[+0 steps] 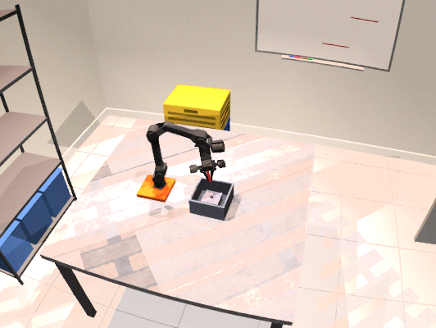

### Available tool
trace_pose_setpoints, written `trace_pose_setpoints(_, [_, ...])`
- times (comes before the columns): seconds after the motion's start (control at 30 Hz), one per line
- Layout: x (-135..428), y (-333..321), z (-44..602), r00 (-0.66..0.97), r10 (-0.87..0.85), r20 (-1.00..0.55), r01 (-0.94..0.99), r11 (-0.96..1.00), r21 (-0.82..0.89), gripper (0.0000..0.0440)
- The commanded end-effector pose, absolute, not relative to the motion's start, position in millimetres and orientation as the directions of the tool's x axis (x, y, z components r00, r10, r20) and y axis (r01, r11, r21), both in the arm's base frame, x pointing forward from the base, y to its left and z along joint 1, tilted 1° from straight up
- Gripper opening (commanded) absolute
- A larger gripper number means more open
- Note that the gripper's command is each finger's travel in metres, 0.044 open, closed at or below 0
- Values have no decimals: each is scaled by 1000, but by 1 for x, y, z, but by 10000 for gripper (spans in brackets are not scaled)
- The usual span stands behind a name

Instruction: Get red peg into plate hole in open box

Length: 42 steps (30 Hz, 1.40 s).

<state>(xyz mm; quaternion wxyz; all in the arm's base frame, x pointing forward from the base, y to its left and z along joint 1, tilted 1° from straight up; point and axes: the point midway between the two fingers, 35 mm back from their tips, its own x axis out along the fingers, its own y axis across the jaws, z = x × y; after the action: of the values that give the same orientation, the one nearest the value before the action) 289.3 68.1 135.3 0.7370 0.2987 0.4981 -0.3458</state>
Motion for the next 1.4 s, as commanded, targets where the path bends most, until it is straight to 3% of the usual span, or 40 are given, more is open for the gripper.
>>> trace_pose_setpoints(0.0, [300, 56, 131, 263, -225, -938, 810, 580, 88, 0])
trace_pose_setpoints(0.73, [327, 14, 80, 189, -155, -970, 724, 690, 30, 3])
trace_pose_setpoints(0.97, [329, 10, 67, 153, -126, -980, 706, 707, 19, 142])
trace_pose_setpoints(1.37, [356, 5, 93, 155, -94, -983, 681, 731, 37, 190])
